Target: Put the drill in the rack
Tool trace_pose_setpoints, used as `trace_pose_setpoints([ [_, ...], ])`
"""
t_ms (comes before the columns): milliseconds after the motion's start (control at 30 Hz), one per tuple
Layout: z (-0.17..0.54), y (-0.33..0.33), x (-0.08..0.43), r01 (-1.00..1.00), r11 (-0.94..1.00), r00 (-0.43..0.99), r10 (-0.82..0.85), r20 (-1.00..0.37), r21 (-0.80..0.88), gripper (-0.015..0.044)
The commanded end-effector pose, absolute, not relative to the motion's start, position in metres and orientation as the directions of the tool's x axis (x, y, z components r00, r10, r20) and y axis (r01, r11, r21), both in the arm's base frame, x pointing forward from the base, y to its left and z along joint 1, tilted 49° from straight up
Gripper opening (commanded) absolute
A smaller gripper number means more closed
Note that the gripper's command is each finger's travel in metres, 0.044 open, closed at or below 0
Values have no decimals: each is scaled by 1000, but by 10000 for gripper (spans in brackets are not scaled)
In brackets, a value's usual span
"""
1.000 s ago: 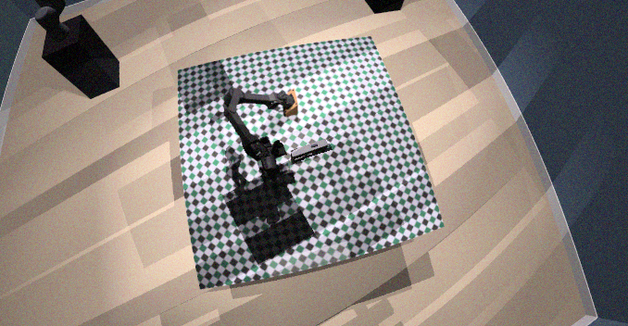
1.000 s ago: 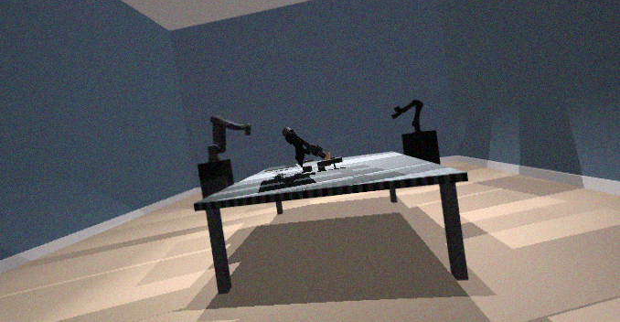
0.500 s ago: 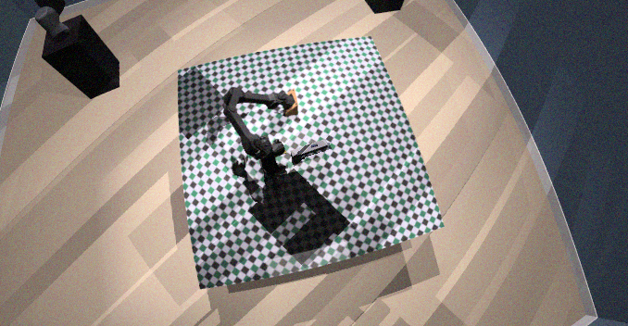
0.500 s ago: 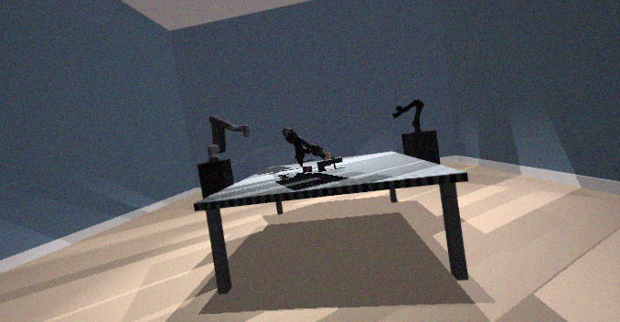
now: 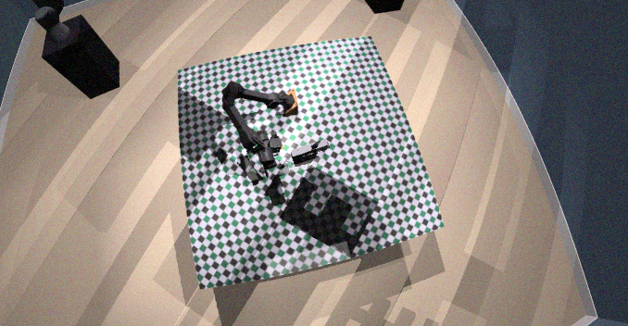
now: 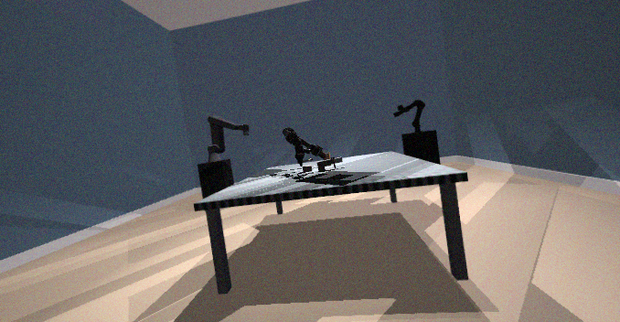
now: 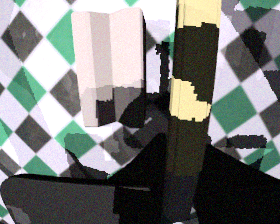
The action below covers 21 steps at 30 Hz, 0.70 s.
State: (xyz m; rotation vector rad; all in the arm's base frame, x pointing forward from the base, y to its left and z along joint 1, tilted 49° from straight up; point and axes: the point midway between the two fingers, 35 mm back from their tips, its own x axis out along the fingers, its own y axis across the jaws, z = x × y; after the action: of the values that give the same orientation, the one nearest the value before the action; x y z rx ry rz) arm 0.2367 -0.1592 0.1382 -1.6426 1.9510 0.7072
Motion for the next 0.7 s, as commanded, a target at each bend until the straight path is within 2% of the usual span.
trace_pose_setpoints([
  [0,141,-158,230,-988,138,-152,-734,-662,73,0],
  [667,153,-156,200,-988,138,-153,-734,-662,75,0],
])
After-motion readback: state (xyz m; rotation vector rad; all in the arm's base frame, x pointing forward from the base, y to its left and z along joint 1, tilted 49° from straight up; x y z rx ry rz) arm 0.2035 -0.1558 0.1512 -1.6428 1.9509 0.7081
